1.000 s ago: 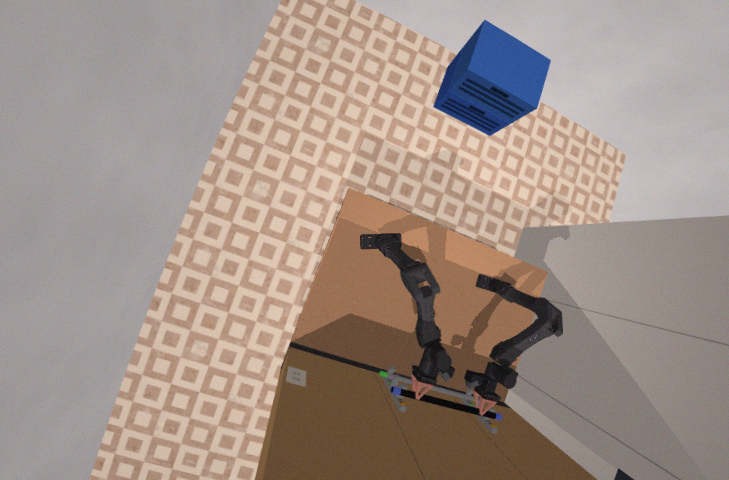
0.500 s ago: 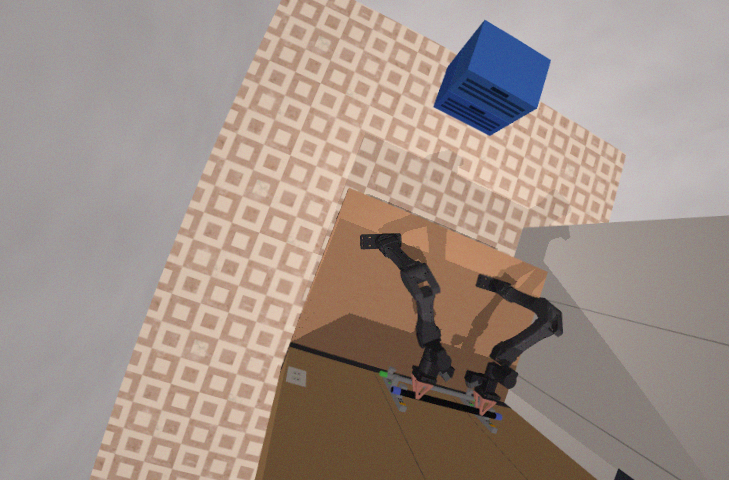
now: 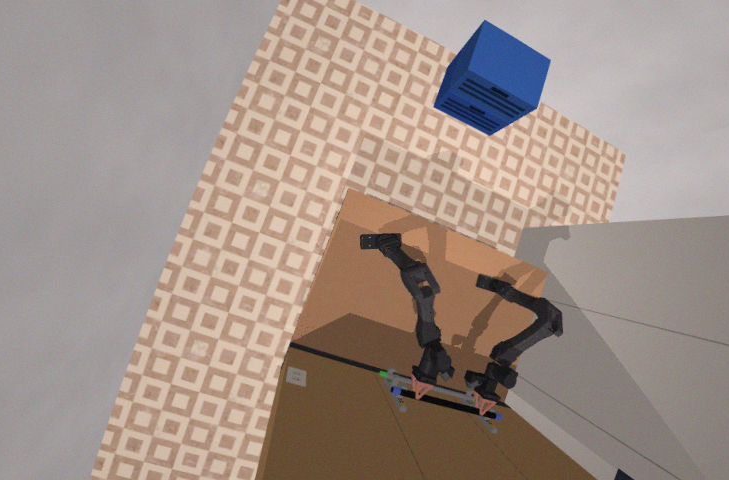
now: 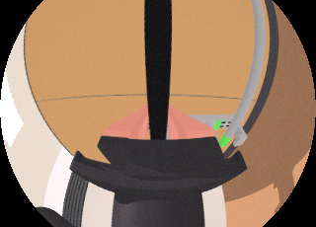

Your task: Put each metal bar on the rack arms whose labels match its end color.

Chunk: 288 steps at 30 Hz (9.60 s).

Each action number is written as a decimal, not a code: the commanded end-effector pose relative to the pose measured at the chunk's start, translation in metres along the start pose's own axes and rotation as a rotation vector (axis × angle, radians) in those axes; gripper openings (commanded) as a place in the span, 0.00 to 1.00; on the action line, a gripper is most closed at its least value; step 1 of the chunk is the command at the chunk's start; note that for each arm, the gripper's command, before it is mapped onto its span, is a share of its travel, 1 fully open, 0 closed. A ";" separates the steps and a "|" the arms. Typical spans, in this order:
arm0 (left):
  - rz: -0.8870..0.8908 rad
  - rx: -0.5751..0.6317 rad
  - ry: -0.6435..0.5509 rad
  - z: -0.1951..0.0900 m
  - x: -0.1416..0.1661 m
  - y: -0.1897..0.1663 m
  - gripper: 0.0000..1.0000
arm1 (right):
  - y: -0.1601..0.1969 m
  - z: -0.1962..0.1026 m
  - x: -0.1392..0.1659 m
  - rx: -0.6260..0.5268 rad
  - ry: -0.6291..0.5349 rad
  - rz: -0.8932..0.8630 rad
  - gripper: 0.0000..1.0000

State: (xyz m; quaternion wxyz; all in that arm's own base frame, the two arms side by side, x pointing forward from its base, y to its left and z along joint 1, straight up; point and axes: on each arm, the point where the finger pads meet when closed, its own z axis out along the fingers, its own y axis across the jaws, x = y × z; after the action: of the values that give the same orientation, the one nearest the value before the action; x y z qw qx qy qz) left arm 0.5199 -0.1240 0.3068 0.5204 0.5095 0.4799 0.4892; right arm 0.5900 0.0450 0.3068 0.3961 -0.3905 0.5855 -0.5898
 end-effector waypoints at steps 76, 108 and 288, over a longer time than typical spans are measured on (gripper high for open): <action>0.001 0.019 0.003 0.011 0.004 0.043 0.00 | -0.043 0.012 0.002 -0.010 0.004 -0.002 0.00; 0.001 0.019 0.003 0.012 0.004 0.055 0.00 | -0.049 0.012 0.002 -0.010 0.004 -0.003 0.00; 0.002 0.020 0.002 -0.024 0.004 -0.034 0.00 | 0.036 -0.022 0.002 -0.010 0.004 -0.002 0.00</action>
State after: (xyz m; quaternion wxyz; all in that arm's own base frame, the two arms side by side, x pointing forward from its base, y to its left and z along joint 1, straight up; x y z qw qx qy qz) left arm 0.4900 -0.1228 0.2536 0.5086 0.5251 0.4908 0.4740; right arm 0.5630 0.0556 0.2541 0.3858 -0.4007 0.5960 -0.5791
